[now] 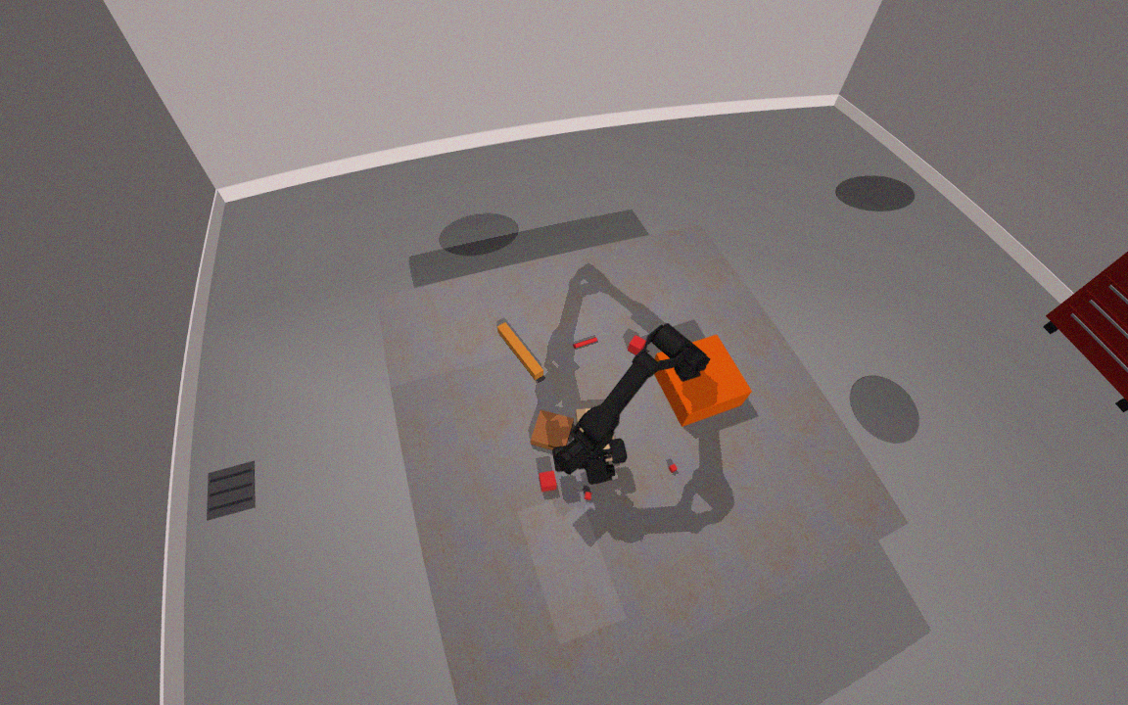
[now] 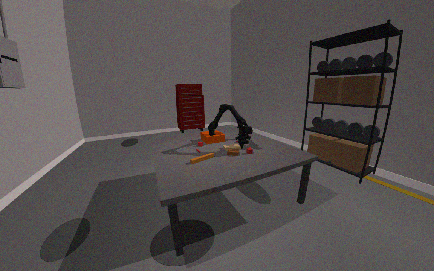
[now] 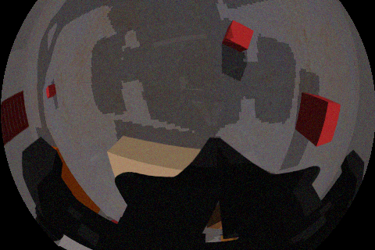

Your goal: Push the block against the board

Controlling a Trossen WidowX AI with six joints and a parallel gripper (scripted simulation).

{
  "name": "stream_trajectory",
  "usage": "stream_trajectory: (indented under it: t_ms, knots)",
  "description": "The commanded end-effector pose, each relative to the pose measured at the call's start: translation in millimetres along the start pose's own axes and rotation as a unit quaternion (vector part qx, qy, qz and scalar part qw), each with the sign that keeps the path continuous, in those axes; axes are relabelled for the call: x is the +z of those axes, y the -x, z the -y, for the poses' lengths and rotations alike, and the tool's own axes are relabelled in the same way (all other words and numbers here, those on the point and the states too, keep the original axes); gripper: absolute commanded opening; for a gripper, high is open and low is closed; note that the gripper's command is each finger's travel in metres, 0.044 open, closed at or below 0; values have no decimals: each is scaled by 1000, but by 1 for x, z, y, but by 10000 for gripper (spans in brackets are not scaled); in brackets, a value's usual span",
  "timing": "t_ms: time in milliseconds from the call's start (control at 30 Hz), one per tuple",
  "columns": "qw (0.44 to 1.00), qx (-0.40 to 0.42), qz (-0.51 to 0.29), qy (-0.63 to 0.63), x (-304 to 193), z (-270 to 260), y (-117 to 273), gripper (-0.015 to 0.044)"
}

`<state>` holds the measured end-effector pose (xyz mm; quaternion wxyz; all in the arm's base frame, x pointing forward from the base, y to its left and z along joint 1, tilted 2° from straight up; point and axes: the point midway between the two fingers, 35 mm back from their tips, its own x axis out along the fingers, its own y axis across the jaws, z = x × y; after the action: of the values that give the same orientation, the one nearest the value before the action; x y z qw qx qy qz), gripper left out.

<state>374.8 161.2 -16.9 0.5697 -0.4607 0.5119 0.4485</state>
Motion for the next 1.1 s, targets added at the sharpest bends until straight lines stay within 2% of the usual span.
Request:
stream_trajectory:
  t_ms: [0, 1067]
  knots:
    - [1000, 5, -7, -1, -9, -1, -3, 0]
    - [1000, 5, -8, -1, -31, 0, -3, 0]
